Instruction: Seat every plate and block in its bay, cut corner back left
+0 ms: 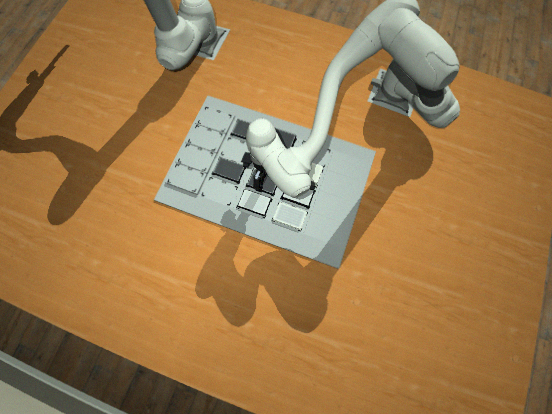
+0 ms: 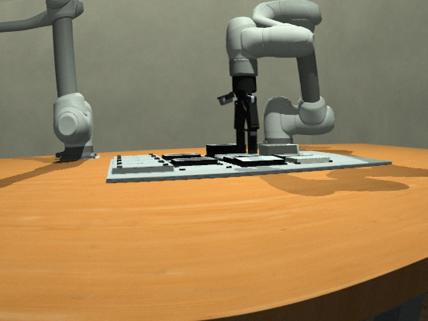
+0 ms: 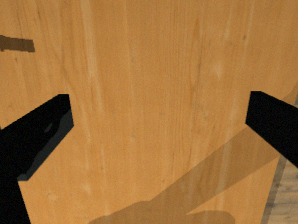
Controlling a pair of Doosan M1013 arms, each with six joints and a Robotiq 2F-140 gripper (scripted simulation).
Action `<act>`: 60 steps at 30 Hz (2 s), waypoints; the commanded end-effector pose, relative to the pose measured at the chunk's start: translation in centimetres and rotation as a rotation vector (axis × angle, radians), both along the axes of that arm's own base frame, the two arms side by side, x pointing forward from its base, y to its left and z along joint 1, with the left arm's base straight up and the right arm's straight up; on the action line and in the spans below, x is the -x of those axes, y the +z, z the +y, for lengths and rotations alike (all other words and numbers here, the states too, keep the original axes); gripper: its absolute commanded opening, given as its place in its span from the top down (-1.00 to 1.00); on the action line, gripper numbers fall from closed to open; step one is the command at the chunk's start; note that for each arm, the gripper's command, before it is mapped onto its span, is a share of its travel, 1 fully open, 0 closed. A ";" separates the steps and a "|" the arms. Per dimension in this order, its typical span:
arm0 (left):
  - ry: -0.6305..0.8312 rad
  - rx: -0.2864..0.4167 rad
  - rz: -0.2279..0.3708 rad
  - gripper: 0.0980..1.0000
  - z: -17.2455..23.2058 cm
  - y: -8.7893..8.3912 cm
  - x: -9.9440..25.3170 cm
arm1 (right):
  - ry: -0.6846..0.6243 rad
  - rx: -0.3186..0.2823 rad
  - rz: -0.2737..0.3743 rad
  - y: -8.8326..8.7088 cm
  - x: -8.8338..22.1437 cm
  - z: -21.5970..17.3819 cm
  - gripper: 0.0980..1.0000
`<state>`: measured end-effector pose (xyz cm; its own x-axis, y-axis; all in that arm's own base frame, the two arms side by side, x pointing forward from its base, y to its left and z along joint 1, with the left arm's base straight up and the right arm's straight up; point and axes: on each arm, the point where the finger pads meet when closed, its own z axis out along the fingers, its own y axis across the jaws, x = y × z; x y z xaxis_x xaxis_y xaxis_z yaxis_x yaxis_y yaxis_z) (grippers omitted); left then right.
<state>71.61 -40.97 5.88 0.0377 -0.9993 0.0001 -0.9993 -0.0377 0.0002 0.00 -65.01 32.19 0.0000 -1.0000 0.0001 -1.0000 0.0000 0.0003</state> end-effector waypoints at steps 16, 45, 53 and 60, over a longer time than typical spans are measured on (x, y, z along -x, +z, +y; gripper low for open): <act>0.000 0.001 -0.002 -0.33 0.0 -1.6 -0.1 | 0.000 0.001 0.000 0.1 0.0 0.0 -1.00; 0.000 0.001 -0.002 -0.22 0.0 -1.9 -0.1 | 0.000 0.001 0.000 0.1 0.0 0.0 -1.00; 0.000 0.001 -0.002 -0.15 0.0 -1.9 -0.1 | 0.000 0.001 0.000 0.1 0.0 0.0 -1.00; 0.000 0.001 -0.002 -0.15 0.0 -1.9 -0.1 | 0.000 0.001 0.000 0.1 0.0 0.0 -1.00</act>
<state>71.61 -40.97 3.89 0.0377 -0.9993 0.0001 -0.9993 -0.0377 0.0002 0.00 -65.01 32.19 0.0000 -1.0000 0.0001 -1.0000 0.0000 0.0003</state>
